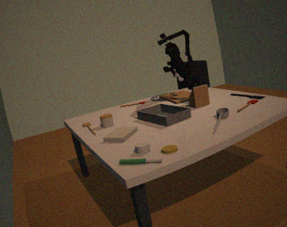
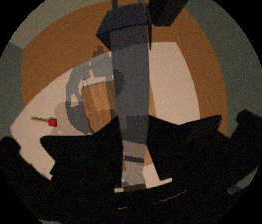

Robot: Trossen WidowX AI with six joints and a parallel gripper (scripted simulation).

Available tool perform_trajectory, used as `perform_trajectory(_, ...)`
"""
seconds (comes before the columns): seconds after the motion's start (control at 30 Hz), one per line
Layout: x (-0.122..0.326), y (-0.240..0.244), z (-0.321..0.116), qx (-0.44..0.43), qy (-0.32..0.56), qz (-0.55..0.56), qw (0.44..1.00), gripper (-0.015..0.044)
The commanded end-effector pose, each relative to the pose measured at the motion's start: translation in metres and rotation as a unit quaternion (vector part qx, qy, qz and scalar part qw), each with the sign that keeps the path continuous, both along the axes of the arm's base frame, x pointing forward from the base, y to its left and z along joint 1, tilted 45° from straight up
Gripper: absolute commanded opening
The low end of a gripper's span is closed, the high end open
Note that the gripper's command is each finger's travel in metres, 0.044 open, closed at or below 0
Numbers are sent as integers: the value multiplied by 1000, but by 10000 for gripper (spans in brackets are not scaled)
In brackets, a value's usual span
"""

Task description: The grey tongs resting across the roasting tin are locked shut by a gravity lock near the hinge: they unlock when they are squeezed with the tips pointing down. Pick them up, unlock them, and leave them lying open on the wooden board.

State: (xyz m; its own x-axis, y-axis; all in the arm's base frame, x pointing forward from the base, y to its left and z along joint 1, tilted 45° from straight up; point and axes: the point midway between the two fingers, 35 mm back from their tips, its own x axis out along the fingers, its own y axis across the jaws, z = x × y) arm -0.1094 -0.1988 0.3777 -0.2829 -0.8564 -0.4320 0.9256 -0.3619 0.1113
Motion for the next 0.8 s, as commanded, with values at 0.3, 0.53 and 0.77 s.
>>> perform_trajectory(0.3,-4,5,8,-113,27,-23,993,-150)
perform_trajectory(0.53,-4,10,10,-172,44,-31,984,-150)
perform_trajectory(0.77,-2,16,11,-227,63,-33,971,-150)
